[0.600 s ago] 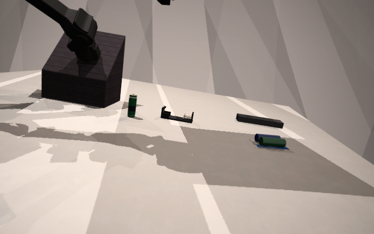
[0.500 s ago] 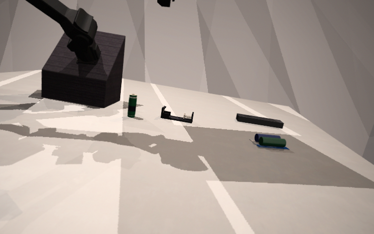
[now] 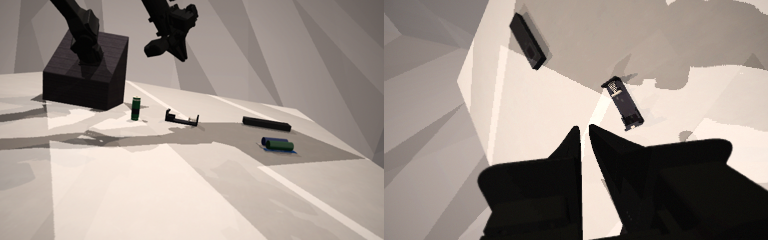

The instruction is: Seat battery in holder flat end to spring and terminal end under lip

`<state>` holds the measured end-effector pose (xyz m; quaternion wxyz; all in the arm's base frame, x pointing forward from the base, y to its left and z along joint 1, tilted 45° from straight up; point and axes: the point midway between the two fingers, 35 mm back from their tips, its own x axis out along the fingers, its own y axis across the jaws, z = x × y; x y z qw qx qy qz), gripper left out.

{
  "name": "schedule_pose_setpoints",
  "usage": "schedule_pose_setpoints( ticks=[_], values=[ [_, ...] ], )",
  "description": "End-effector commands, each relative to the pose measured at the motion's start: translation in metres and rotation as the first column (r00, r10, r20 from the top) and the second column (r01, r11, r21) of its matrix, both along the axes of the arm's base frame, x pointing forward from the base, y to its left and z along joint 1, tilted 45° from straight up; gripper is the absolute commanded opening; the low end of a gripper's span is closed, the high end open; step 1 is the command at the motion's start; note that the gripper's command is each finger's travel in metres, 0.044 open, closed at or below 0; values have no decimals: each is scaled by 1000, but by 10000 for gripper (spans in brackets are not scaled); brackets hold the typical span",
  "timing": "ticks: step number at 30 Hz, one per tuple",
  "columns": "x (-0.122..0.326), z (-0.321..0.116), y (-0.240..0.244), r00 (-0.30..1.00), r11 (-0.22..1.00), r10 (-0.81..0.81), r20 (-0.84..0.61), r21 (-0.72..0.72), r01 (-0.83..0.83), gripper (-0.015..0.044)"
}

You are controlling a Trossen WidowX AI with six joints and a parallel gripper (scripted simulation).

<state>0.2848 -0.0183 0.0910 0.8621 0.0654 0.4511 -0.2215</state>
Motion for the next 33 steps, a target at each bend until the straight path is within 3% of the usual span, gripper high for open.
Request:
schedule_pose_setpoints(
  ticks=[1,4,17,28,33],
  values=[
    [-70,-39,-30,880,928,-291,-375,-333,166,0],
    [-85,-38,-37,834,885,-353,-424,-440,150,0],
    [-85,-39,-38,834,885,-352,-425,-440,150,0],
    [-89,-91,-91,834,885,-353,-423,-442,150,0],
    [-91,-94,-95,834,883,-354,-423,-444,150,0]
  ],
)
